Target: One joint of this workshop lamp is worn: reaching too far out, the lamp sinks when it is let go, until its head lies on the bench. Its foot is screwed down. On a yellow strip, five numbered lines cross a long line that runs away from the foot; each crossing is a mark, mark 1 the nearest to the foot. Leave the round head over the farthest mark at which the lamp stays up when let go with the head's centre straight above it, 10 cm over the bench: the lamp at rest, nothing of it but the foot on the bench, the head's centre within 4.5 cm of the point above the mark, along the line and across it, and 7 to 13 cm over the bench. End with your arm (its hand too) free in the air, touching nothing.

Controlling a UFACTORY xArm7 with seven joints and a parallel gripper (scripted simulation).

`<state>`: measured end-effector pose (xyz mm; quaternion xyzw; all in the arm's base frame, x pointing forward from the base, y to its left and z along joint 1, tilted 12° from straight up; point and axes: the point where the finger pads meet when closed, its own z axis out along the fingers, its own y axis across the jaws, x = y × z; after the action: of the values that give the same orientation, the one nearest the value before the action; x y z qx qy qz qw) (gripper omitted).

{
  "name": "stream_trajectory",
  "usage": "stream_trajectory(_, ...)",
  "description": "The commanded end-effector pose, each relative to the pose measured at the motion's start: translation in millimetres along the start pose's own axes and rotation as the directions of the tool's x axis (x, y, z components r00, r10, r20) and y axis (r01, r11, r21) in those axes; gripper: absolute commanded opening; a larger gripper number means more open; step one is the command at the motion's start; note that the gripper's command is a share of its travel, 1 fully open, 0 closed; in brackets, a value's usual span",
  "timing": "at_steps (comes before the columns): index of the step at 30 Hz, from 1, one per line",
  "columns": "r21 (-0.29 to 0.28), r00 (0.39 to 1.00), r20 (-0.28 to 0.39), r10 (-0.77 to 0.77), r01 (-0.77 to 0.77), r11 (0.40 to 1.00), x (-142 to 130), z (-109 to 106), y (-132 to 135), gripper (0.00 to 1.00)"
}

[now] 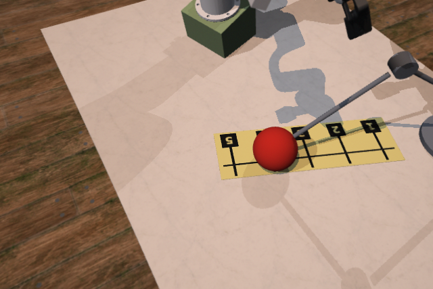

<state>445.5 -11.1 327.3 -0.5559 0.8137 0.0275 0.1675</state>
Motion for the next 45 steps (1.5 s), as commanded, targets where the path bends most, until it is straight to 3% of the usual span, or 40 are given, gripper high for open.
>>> stream_trajectory(1,0.005,1.000,0.000,-0.001,0.001,1.000,-13,5,-1,1.00)
stream_trajectory(45,0.004,1.000,0.002,-0.005,0.005,1.000,-142,66,4,1.00)
